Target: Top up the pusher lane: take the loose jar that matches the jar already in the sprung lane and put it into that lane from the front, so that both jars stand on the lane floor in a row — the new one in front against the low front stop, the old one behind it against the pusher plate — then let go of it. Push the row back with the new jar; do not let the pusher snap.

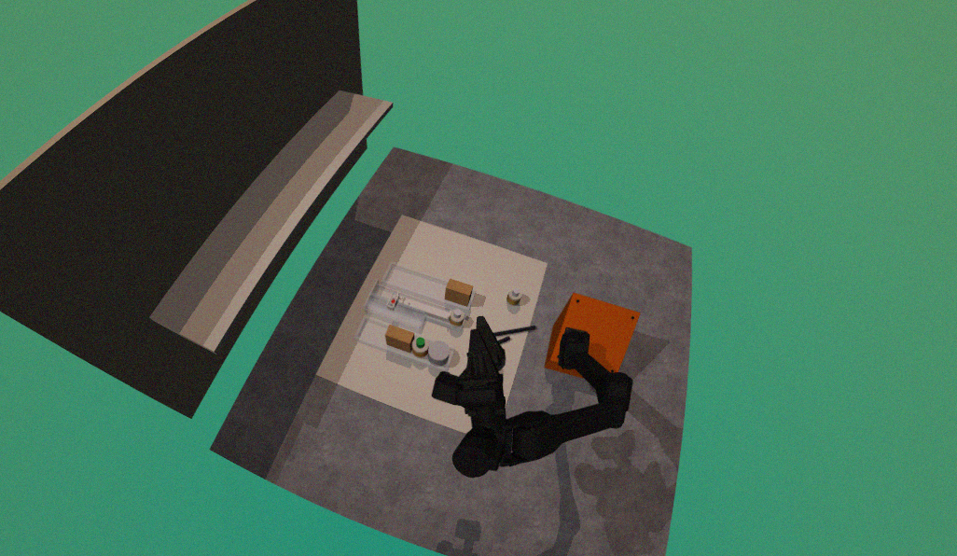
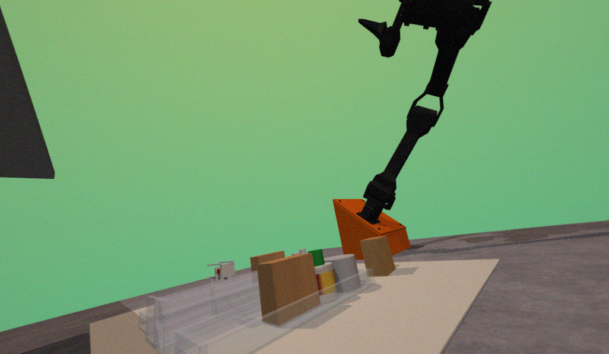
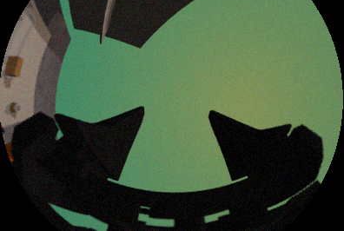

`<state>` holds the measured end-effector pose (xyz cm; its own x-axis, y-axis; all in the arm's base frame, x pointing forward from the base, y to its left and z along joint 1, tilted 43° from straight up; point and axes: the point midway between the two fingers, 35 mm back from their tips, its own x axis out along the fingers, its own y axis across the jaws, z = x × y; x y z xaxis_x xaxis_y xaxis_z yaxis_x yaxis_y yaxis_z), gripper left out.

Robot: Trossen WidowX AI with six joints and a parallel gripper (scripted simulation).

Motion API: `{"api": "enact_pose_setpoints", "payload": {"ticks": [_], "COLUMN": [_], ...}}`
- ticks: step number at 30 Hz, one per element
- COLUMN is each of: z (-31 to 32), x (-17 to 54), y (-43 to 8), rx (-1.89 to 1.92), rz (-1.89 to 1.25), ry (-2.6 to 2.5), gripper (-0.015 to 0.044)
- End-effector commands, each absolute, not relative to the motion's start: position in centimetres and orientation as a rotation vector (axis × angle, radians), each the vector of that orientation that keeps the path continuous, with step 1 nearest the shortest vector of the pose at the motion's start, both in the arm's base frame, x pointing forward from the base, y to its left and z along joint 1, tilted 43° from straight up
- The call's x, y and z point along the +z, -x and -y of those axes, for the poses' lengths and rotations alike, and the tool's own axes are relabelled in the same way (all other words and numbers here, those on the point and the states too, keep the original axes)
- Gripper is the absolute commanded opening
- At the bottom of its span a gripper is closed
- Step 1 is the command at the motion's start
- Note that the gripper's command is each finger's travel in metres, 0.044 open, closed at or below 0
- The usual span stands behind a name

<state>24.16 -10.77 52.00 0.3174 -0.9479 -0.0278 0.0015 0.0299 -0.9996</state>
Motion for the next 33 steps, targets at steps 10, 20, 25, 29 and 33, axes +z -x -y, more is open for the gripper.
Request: {"api": "enact_pose_setpoints", "payload": {"ticks": [10, 20, 25, 29, 33], "z": [13.2, 16.1, 18.6, 20.2, 21.4], "x": [44.1, 34.2, 25.8, 18.9, 12.1], "y": [-31.2, -35.6, -36.7, -36.1, -34.1], "rx": [-0.712, -0.441, -0.227, -0.06, 0.09], "rz": [-1.092, -1.197, -1.322, -1.416, -1.502], "ry": [1.399, 1.344, 1.238, 1.095, 0.9], "gripper": [0.044, 0.044, 0.044, 0.044, 0.044]}}
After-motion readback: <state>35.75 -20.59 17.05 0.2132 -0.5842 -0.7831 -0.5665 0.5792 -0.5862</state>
